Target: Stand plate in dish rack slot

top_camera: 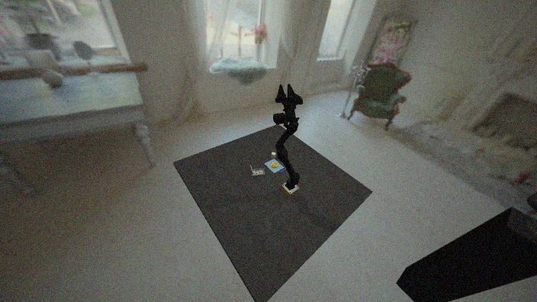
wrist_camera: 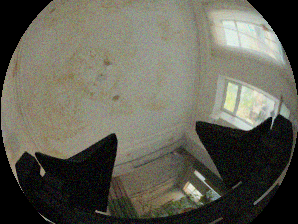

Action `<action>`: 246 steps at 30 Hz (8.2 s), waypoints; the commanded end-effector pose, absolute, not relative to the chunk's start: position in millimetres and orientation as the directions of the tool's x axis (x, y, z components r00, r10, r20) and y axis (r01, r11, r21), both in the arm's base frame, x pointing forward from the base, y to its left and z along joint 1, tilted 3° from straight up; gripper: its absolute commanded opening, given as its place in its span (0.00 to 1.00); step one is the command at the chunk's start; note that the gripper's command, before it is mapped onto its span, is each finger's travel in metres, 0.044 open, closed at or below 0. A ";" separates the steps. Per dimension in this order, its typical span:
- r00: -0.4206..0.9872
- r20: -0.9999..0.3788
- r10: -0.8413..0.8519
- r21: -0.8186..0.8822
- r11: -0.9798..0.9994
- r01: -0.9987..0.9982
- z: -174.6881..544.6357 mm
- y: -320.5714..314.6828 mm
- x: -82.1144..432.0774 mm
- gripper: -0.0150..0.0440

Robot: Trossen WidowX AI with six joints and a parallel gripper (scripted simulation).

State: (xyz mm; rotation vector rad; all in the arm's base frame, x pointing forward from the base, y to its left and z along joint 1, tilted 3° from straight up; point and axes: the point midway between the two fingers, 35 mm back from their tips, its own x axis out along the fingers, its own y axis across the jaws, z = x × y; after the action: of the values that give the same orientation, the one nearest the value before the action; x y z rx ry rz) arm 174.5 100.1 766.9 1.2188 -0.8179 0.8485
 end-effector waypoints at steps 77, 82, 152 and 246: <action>0.187 0.736 -0.651 -0.639 -0.758 -0.128 715.3 -221.1 32.1 0.93; 0.225 0.656 -0.720 -0.735 -0.677 -0.023 693.2 -252.4 47.4 0.93; 0.388 -0.906 -0.170 -0.196 0.980 -0.028 199.9 -179.5 351.3 0.93; -0.036 -0.999 0.001 0.003 0.999 -0.038 -46.5 -77.6 306.5 0.70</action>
State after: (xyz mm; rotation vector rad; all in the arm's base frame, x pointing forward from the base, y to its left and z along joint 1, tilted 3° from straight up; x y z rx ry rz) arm 306.4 -77.2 -46.2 -0.0295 1.6074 0.0362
